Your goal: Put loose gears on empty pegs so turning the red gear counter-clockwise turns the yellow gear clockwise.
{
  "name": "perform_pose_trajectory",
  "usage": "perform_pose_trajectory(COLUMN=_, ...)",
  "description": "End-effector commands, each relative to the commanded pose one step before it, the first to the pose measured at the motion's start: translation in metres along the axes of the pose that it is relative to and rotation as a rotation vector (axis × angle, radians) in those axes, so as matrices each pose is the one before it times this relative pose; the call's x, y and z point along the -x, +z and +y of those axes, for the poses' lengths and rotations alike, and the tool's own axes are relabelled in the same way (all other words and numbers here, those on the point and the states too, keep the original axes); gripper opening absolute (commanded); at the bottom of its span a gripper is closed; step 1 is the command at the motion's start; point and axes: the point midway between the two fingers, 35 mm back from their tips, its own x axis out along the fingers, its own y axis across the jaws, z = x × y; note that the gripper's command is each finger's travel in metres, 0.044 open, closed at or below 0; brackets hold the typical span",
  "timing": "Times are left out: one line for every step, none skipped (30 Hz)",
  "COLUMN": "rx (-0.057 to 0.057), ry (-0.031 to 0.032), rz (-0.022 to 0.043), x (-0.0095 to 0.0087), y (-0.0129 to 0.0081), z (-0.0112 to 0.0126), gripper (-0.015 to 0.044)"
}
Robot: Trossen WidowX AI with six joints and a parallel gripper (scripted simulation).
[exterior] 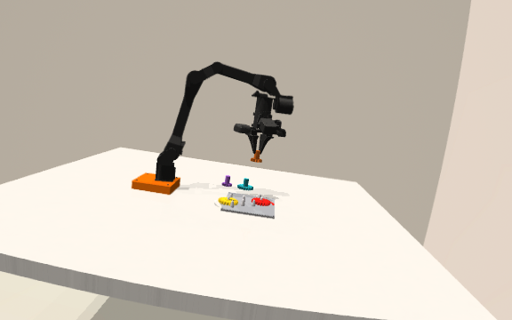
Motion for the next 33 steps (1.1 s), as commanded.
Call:
perform_pose_trajectory(rx=0.0041, ry=-0.00416, rz=-0.00513, x=-0.00517, y=0.00887, z=-0.00160, gripper=0.0000)
perform_pose_trajectory(rx=0.0000, ry=-0.00001, rz=-0.00021, x=-0.00121, y=0.00244, z=-0.00036, gripper=0.0000)
perform_pose_trajectory(rx=0.0000, ry=-0.00001, rz=-0.00021, x=-0.00121, y=0.00244, z=-0.00039, gripper=0.0000)
perform_pose_trajectory(rx=0.0000, ry=-0.00002, rz=-0.00022, x=-0.00121, y=0.00244, z=-0.00041, gripper=0.0000)
perform_pose_trajectory(rx=0.0000, ry=-0.00002, rz=-0.00022, x=-0.00122, y=0.00243, z=-0.00044, gripper=0.0000)
perform_pose_trajectory(rx=0.0000, ry=-0.00002, rz=-0.00022, x=-0.00122, y=0.00243, z=-0.00046, gripper=0.0000)
perform_pose_trajectory(rx=0.0000, ry=-0.00003, rz=-0.00022, x=-0.00122, y=0.00243, z=-0.00048, gripper=0.0000)
perform_pose_trajectory(rx=0.0000, ry=-0.00003, rz=-0.00022, x=-0.00122, y=0.00243, z=-0.00051, gripper=0.0000)
perform_pose_trajectory(rx=0.0000, ry=-0.00003, rz=-0.00022, x=-0.00122, y=0.00242, z=-0.00053, gripper=0.0000)
perform_pose_trajectory(rx=-0.0011, ry=-0.00004, rz=-0.00028, x=-0.00117, y=0.00238, z=-0.00062, gripper=0.0000)
perform_pose_trajectory(rx=-0.0011, ry=-0.00005, rz=-0.00028, x=-0.00117, y=0.00238, z=-0.00064, gripper=0.0000)
perform_pose_trajectory(rx=-0.0011, ry=-0.00005, rz=-0.00028, x=-0.00117, y=0.00238, z=-0.00067, gripper=0.0000)
perform_pose_trajectory(rx=-0.0011, ry=-0.00005, rz=-0.00028, x=-0.00118, y=0.00237, z=-0.00069, gripper=0.0000)
perform_pose_trajectory(rx=-0.0011, ry=-0.00006, rz=-0.00028, x=-0.00118, y=0.00237, z=-0.00071, gripper=0.0000)
perform_pose_trajectory(rx=-0.0011, ry=-0.00006, rz=-0.00027, x=-0.00118, y=0.00236, z=-0.00073, gripper=0.0000)
perform_pose_trajectory(rx=-0.0011, ry=-0.00006, rz=-0.00027, x=-0.00118, y=0.00236, z=-0.00075, gripper=0.0000)
perform_pose_trajectory(rx=-0.0011, ry=-0.00007, rz=-0.00027, x=-0.00118, y=0.00235, z=-0.00077, gripper=0.0000)
perform_pose_trajectory(rx=0.0002, ry=-0.00006, rz=-0.00020, x=-0.00123, y=0.00237, z=-0.00070, gripper=0.0000)
perform_pose_trajectory(rx=0.0002, ry=-0.00006, rz=-0.00020, x=-0.00124, y=0.00239, z=-0.00073, gripper=0.0000)
perform_pose_trajectory(rx=0.0002, ry=-0.00007, rz=-0.00020, x=-0.00124, y=0.00238, z=-0.00076, gripper=0.0000)
perform_pose_trajectory(rx=0.0002, ry=-0.00007, rz=-0.00020, x=-0.00124, y=0.00238, z=-0.00078, gripper=0.0000)
perform_pose_trajectory(rx=0.0002, ry=-0.00007, rz=-0.00020, x=-0.00124, y=0.00237, z=-0.00081, gripper=0.0000)
perform_pose_trajectory(rx=0.0002, ry=-0.00008, rz=-0.00020, x=-0.00124, y=0.00236, z=-0.00083, gripper=0.0000)
perform_pose_trajectory(rx=0.0002, ry=-0.00008, rz=-0.00020, x=-0.00124, y=0.00236, z=-0.00086, gripper=0.0000)
perform_pose_trajectory(rx=0.0002, ry=-0.00008, rz=-0.00020, x=-0.00125, y=0.00235, z=-0.00088, gripper=0.0000)
perform_pose_trajectory(rx=0.0002, ry=-0.00009, rz=-0.00020, x=-0.00125, y=0.00234, z=-0.00090, gripper=0.0000)
perform_pose_trajectory(rx=0.0002, ry=-0.00009, rz=-0.00020, x=-0.00125, y=0.00233, z=-0.00093, gripper=0.0000)
perform_pose_trajectory(rx=0.0002, ry=-0.00009, rz=-0.00019, x=-0.00125, y=0.00233, z=-0.00095, gripper=0.0000)
perform_pose_trajectory(rx=0.0002, ry=-0.00009, rz=-0.00019, x=-0.00125, y=0.00232, z=-0.00098, gripper=0.0000)
perform_pose_trajectory(rx=0.0002, ry=-0.00010, rz=-0.00019, x=-0.00125, y=0.00231, z=-0.00100, gripper=0.0000)
perform_pose_trajectory(rx=0.0002, ry=-0.00010, rz=-0.00019, x=-0.00125, y=0.00230, z=-0.00102, gripper=0.0000)
perform_pose_trajectory(rx=0.0002, ry=-0.00010, rz=-0.00019, x=-0.00125, y=0.00229, z=-0.00105, gripper=0.0000)
perform_pose_trajectory(rx=0.0002, ry=-0.00011, rz=-0.00019, x=-0.00125, y=0.00228, z=-0.00107, gripper=0.0000)
